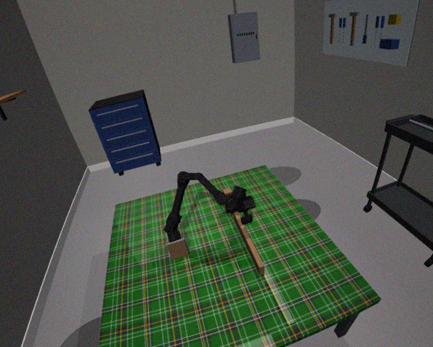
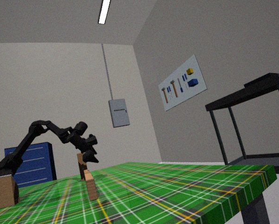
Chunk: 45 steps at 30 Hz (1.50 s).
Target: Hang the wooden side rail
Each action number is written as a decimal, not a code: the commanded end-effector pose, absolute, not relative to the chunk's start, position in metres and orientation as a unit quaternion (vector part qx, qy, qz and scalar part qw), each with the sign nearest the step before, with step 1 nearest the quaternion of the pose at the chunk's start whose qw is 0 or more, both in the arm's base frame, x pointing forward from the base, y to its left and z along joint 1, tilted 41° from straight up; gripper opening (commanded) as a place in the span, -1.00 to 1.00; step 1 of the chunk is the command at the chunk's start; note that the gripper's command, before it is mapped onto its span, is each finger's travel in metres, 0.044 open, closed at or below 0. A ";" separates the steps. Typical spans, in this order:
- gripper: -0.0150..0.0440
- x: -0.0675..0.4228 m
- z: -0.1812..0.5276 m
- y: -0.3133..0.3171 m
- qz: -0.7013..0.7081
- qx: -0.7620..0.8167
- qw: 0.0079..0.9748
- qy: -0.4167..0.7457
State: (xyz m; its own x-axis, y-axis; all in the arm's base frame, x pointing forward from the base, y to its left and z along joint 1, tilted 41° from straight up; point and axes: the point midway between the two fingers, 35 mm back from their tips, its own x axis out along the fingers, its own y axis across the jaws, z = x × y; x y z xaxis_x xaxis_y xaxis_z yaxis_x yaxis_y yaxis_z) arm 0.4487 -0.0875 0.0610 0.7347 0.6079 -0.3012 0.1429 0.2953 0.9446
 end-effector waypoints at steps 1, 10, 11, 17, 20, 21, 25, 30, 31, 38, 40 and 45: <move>1.00 0.456 0.049 -0.094 0.078 0.635 0.665 0.385; 1.00 0.450 0.042 -0.099 -0.063 0.693 0.544 0.470; 1.00 0.448 0.042 -0.098 -0.079 0.697 0.529 0.478; 1.00 0.431 0.048 -0.097 -0.175 0.715 0.430 0.523; 1.00 0.421 0.054 -0.096 -0.224 0.717 0.377 0.542; 1.00 0.417 0.056 -0.095 -0.240 0.716 0.359 0.548; 1.00 0.399 0.069 -0.092 -0.304 0.708 0.288 0.569; 1.00 0.392 0.075 -0.091 -0.326 0.703 0.263 0.575; 1.00 0.392 0.075 -0.091 -0.326 0.703 0.263 0.575; 1.00 0.393 0.073 -0.090 -0.326 0.703 0.263 0.575; 1.00 0.395 0.065 -0.083 -0.326 0.703 0.263 0.575; 1.00 0.397 0.048 -0.068 -0.326 0.703 0.263 0.575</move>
State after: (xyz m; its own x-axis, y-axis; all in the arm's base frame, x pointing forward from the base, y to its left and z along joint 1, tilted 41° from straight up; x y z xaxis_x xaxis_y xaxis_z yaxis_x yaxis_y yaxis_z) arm 0.3962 -0.0774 0.0556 0.1313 0.6331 -0.7629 0.9794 -0.2017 0.0012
